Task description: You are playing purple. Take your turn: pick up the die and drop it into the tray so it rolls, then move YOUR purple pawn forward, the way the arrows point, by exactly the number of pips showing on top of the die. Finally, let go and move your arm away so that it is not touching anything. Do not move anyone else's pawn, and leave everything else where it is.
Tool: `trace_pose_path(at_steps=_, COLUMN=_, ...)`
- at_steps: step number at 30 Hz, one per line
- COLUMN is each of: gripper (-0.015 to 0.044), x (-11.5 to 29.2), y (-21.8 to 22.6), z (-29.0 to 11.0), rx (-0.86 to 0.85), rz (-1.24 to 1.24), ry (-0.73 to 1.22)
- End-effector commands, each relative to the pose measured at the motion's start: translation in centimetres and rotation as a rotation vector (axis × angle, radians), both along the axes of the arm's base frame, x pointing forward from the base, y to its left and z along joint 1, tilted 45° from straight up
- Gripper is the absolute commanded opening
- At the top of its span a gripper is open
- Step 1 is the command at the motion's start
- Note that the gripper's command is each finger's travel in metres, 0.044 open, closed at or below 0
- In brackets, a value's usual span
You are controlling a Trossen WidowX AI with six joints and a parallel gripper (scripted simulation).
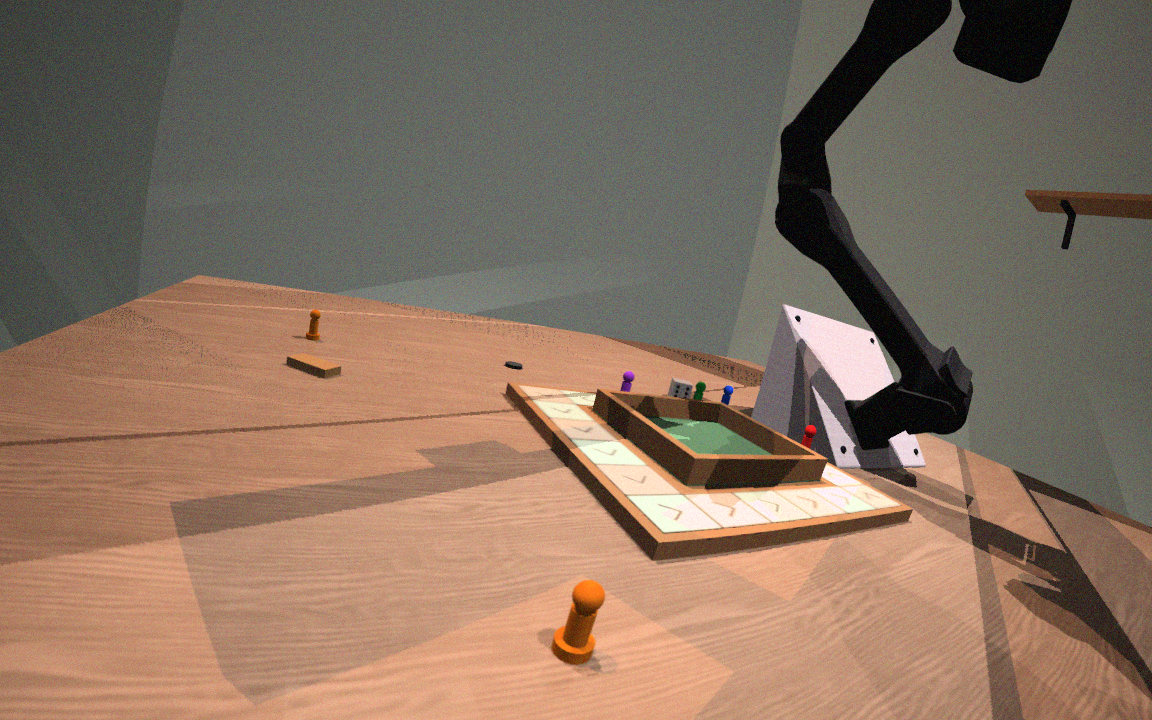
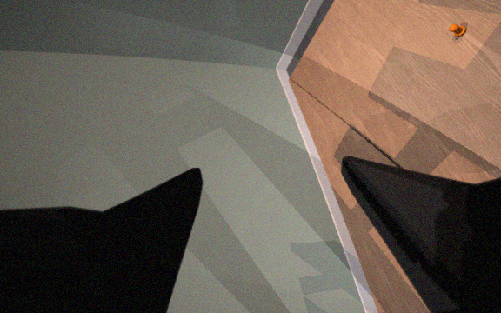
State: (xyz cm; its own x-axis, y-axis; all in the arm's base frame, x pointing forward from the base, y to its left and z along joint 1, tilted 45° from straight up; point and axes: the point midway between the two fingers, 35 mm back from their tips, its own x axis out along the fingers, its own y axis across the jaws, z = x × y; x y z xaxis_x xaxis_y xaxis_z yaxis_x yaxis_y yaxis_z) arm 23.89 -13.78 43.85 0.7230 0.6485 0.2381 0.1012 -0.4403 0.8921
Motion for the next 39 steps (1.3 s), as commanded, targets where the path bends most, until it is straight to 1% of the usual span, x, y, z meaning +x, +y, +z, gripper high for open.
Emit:
trace_pose_path(at_steps=1, gripper=0.0374, x=-0.2, y=0.0, z=0.2, rx=-0.008, rz=-0.006, ry=-0.009)
trace_pose_path(at_steps=3, gripper=0.0321, x=-2.2, y=0.4, z=1.5, rx=-0.076, rz=-0.054, ry=-0.078)
trace_pose_path(at_steps=5, gripper=0.0275, x=-4.8, y=1.5, z=3.2, rx=-0.185, rz=-0.123, ry=-0.174)
trace_pose_path(at_steps=8, gripper=0.0275, x=-8.2, y=4.0, z=5.3, rx=-0.362, rz=-0.218, ry=-0.299)
trace_pose_path(at_steps=11, gripper=0.0275, x=-10.5, y=7.0, z=6.5, rx=-0.546, rz=-0.298, ry=-0.395)
trace_pose_path(at_steps=14, gripper=0.0275, x=-11.8, y=10.7, z=7.0, rx=-0.749, rz=-0.366, ry=-0.471)
trace_pose_path(at_steps=17, gripper=0.0275, x=-11.9, y=14.5, z=6.8, rx=-0.959, rz=-0.414, ry=-0.520)
trace_pose_path(at_steps=20, gripper=0.0275, x=-10.8, y=18.0, z=5.9, rx=-1.173, rz=-0.439, ry=-0.543)
trace_pose_path(at_steps=22, gripper=0.0275, x=-10.1, y=18.9, z=5.2, rx=-1.248, rz=-0.466, ry=-0.534)
trace_pose_path(at_steps=29, gripper=0.0275, x=-4.7, y=23.2, z=1.0, rx=-1.644, rz=-0.404, ry=-0.481)
trace_pose_path(at_steps=34, gripper=0.0275, x=0.9, y=23.8, z=-3.9, rx=-1.917, rz=-0.280, ry=-0.364)
trace_pose_path(at_steps=39, gripper=0.0275, x=6.0, y=21.8, z=-9.8, rx=-2.108, rz=-0.099, ry=-0.202)
